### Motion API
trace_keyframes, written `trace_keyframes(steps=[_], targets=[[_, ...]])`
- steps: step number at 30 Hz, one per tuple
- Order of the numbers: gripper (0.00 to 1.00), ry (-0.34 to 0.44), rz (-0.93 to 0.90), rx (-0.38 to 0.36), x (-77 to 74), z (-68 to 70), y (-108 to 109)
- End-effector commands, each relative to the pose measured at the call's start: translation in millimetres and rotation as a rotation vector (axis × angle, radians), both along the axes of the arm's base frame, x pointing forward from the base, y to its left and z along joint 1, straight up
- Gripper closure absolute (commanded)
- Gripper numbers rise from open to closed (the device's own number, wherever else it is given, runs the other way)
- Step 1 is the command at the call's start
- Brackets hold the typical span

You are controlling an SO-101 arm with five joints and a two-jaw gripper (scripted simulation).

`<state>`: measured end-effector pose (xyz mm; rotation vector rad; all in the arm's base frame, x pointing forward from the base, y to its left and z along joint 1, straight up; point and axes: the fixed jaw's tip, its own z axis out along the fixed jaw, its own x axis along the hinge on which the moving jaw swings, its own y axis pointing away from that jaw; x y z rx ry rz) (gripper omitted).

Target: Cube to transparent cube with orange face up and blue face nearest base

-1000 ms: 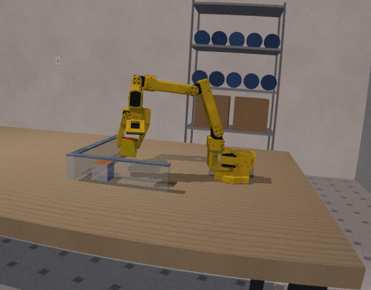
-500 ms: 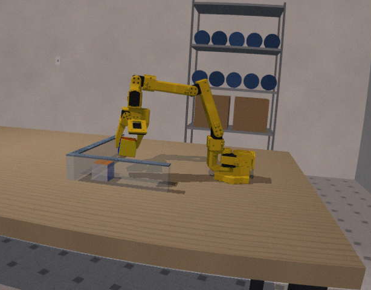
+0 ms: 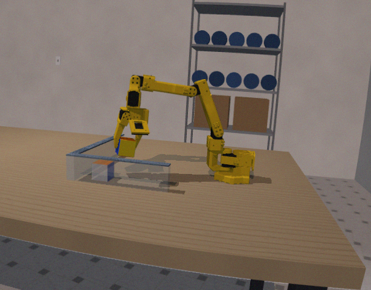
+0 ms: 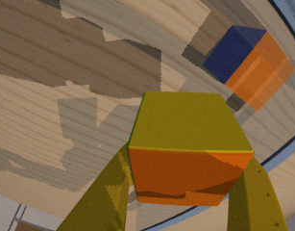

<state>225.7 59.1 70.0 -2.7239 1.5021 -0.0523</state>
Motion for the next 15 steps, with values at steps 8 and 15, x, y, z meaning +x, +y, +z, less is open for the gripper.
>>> trace_keyframes(steps=[8,15], targets=[[0.78,-0.088,0.102,0.017,10.0,14.3,4.1],[0.78,-0.099,0.183,0.012,12.7,14.7,5.2]])
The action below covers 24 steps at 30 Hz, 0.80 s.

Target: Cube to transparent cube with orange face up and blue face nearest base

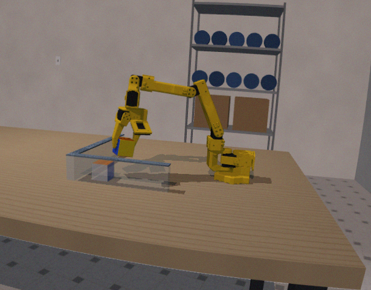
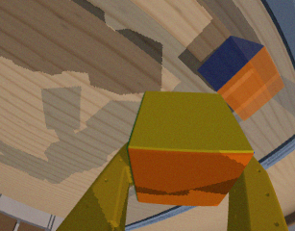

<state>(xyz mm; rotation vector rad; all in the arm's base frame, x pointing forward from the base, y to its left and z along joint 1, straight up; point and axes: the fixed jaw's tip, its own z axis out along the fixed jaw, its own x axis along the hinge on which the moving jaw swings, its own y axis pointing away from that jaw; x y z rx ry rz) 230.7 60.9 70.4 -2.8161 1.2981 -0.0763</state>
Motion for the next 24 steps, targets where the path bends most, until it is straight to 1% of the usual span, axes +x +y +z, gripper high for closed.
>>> trace_keyframes(steps=[1,24], targets=[[0.78,-0.08,0.051,0.02,8.1,14.3,3.5],[0.78,-0.114,0.291,0.001,16.2,15.4,7.1]])
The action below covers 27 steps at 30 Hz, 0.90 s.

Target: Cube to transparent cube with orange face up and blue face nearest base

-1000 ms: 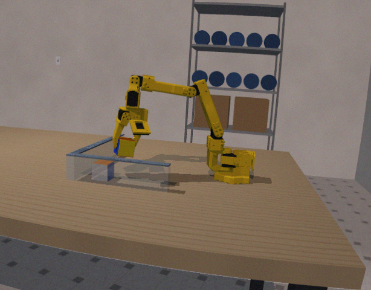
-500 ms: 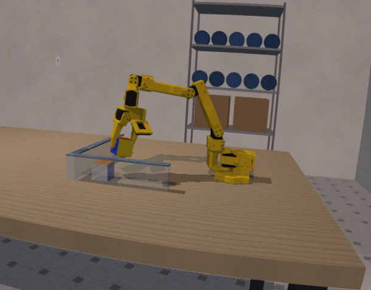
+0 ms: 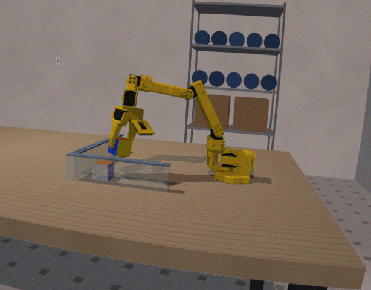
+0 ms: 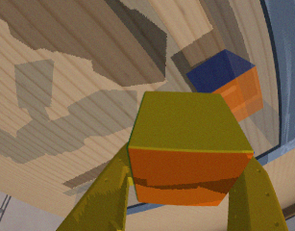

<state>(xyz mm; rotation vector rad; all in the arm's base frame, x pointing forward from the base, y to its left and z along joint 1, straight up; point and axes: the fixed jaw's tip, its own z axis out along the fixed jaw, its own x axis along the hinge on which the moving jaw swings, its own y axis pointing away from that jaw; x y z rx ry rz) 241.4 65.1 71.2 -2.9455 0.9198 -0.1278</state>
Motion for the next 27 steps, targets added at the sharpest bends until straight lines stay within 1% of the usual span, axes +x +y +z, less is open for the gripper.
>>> trace_keyframes(steps=[1,27], targets=[[0.78,-0.075,0.048,0.018,5.9,14.7,3.1],[0.78,-0.127,0.382,-0.02,17.0,16.3,9.0]])
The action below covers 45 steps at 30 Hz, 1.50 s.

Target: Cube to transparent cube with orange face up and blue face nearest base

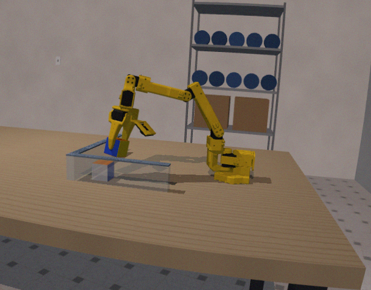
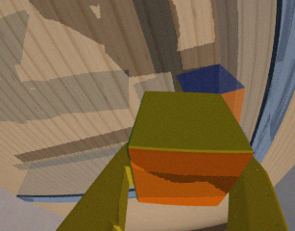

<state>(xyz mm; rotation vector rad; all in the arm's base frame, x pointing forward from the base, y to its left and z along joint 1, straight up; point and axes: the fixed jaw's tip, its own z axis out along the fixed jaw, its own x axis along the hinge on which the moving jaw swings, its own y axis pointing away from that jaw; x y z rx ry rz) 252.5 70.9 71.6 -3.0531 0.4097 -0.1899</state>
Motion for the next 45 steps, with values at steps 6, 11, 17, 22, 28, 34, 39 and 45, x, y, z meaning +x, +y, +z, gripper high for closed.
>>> trace_keyframes(steps=[6,11,17,22,28,34,39,45], targets=[[0.78,-0.088,0.105,0.011,7.9,16.1,4.3],[0.78,-0.1,0.177,0.001,10.2,16.5,5.7],[0.78,-0.115,0.264,-0.012,13.0,16.9,7.5],[0.78,-0.122,0.308,-0.018,14.4,17.2,8.4],[0.78,-0.137,0.395,-0.032,17.1,17.6,10.3],[0.78,-0.152,0.481,-0.047,19.7,18.1,12.3],[0.78,-0.159,0.524,-0.055,21.0,18.3,13.3],[0.78,-0.174,0.61,-0.071,23.5,18.8,15.3]])
